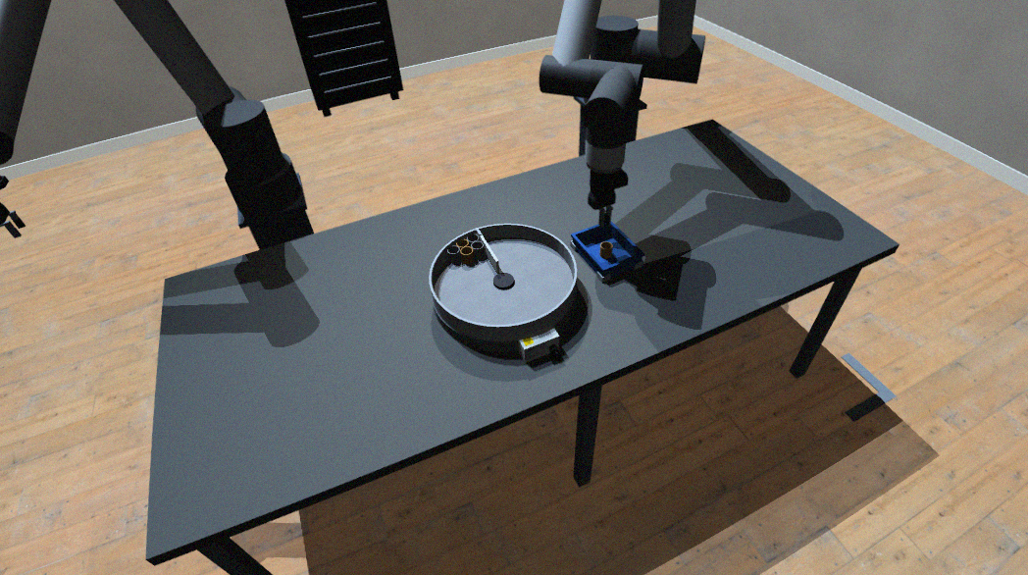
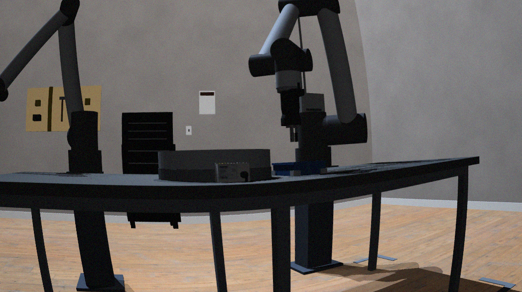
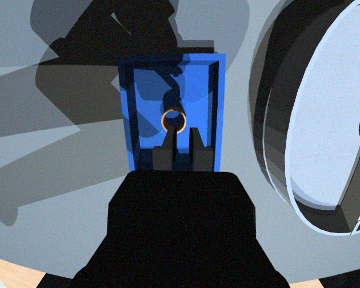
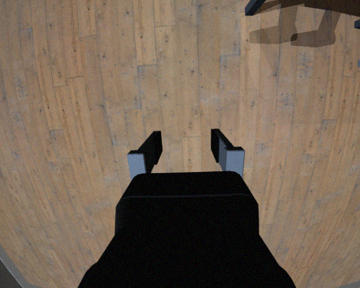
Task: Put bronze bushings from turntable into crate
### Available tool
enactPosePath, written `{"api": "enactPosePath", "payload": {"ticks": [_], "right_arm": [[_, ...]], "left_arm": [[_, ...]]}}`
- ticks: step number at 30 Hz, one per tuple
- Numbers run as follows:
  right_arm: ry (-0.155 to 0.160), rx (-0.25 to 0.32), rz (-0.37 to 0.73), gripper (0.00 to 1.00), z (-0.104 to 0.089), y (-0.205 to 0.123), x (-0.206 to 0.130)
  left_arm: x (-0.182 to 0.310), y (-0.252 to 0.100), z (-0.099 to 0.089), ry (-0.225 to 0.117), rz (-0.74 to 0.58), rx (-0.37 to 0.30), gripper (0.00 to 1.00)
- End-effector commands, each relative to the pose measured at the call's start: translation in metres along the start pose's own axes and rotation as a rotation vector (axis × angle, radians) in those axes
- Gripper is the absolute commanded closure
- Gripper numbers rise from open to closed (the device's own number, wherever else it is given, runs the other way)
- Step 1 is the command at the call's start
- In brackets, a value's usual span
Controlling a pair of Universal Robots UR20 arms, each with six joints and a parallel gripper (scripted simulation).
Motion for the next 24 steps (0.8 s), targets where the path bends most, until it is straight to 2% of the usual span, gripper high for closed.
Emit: {"api": "enactPosePath", "payload": {"ticks": [1, 12, 16, 24], "right_arm": [[0.0, -0.001, 0.0, 0.0, -0.001, 0.0, 0.0], [0.0, -0.001, 0.0, 0.0, -0.001, 0.0, 0.0], [0.0, -0.001, 0.0, 0.0, -0.001, 0.0, 0.0], [0.0, -0.001, 0.0, 0.0, -0.001, 0.0, 0.0]], "left_arm": [[0.0, 0.0, -0.001, 0.001, 0.0, 0.001, 0.62], [0.017, 0.002, -0.001, 0.001, -0.015, 0.001, 0.64], [0.075, 0.012, -0.001, 0.001, -0.07, 0.001, 0.64], [0.148, 0.024, -0.001, 0.001, -0.137, 0.001, 0.64]]}}
Point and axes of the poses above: on each arm, the point where the finger pads meet when closed, its own z axis out along the fingers, its own x axis across the jaws, y = z × x, the point moved 1 cm from there along -z, back along the fingers, and after that the axes turned 7 degrees about z, right-handed, at the moved point
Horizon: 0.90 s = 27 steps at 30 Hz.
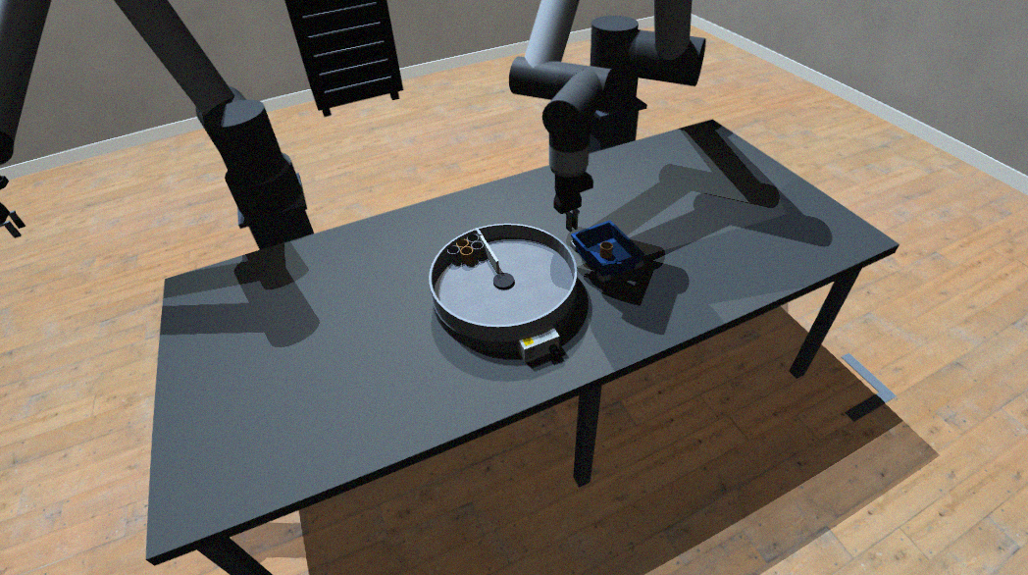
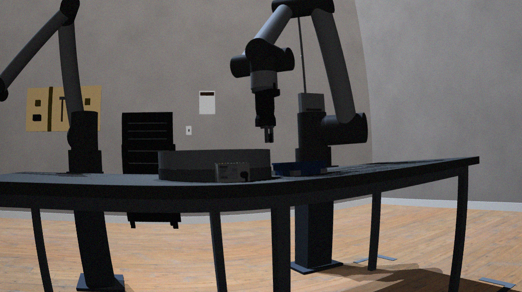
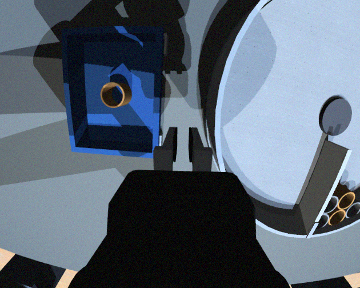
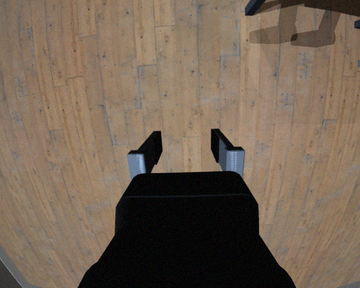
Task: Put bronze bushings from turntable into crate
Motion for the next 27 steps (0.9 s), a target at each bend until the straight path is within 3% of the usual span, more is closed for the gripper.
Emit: {"api": "enactPosePath", "payload": {"ticks": [1, 5, 6, 20, 22, 27], "right_arm": [[0.0, -0.001, 0.0, 0.0, -0.001, 0.0, 0.0], [0.0, -0.001, 0.0, 0.0, -0.001, 0.0, 0.0], [0.0, -0.001, 0.0, 0.0, -0.001, 0.0, 0.0], [0.0, -0.001, 0.0, 0.0, -0.001, 0.0, 0.0], [0.0, -0.001, 0.0, 0.0, -0.001, 0.0, 0.0], [0.0, -0.001, 0.0, 0.0, -0.001, 0.0, 0.0]], "left_arm": [[0.059, 0.013, -0.001, -0.001, -0.059, 0.001, 0.64], [0.078, 0.017, -0.001, -0.001, -0.077, 0.001, 0.64], [0.105, 0.024, 0.0, -0.001, -0.103, 0.001, 0.64], [0.233, 0.056, 0.0, -0.001, -0.224, 0.001, 0.64], [0.233, 0.056, 0.0, -0.001, -0.224, 0.001, 0.64], [0.293, 0.071, 0.0, -0.001, -0.281, 0.001, 0.64]]}}
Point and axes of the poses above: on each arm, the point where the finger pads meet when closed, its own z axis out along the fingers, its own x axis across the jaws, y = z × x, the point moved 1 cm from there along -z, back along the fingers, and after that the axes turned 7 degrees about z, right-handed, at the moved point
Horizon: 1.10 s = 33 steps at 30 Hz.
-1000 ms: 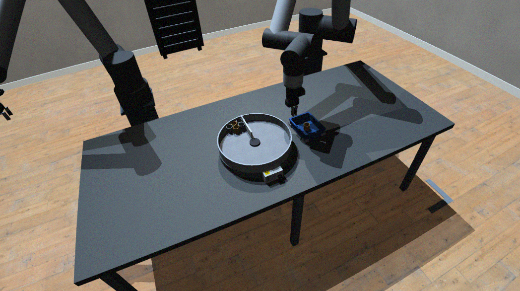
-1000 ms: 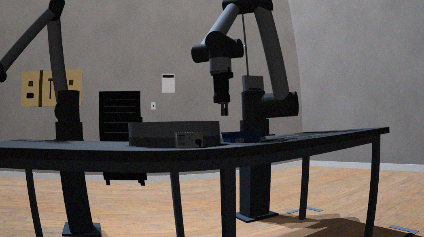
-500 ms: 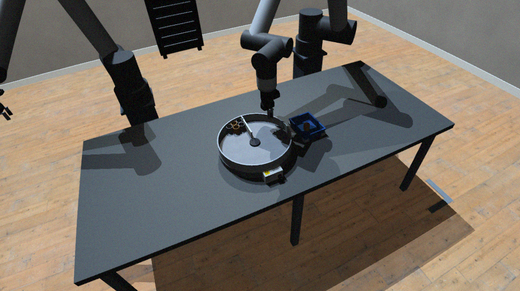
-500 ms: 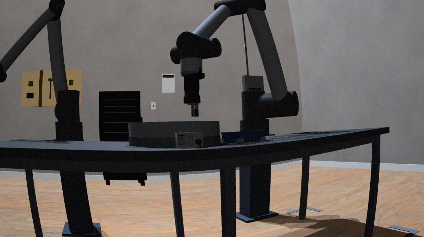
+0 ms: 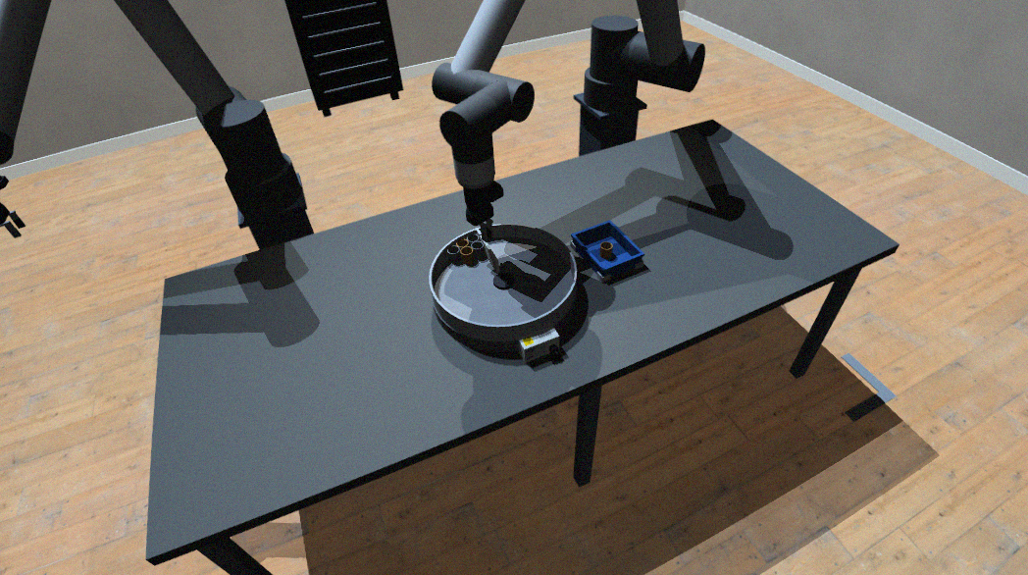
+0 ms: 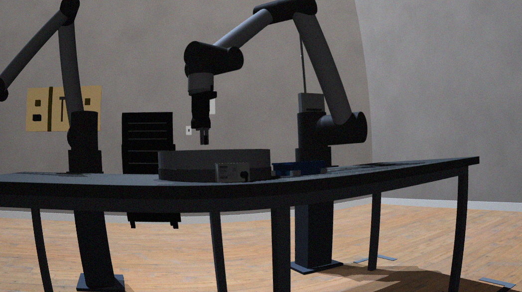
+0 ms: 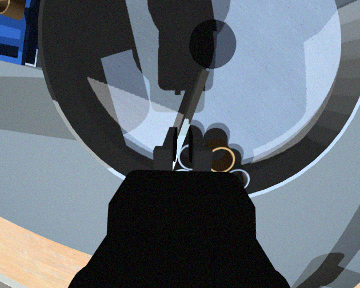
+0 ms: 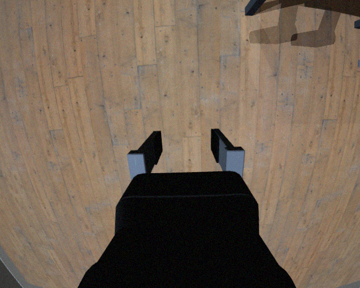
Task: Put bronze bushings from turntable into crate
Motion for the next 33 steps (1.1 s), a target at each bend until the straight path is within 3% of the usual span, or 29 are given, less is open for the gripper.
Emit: {"api": "enactPosePath", "payload": {"ticks": [1, 33], "right_arm": [[0.0, -0.001, 0.0, 0.0, -0.001, 0.0, 0.0], [0.0, -0.001, 0.0, 0.0, -0.001, 0.0, 0.0]], "left_arm": [[0.055, 0.025, -0.001, -0.001, -0.059, 0.001, 0.64], [0.07, 0.033, -0.001, -0.001, -0.074, 0.001, 0.64]]}}
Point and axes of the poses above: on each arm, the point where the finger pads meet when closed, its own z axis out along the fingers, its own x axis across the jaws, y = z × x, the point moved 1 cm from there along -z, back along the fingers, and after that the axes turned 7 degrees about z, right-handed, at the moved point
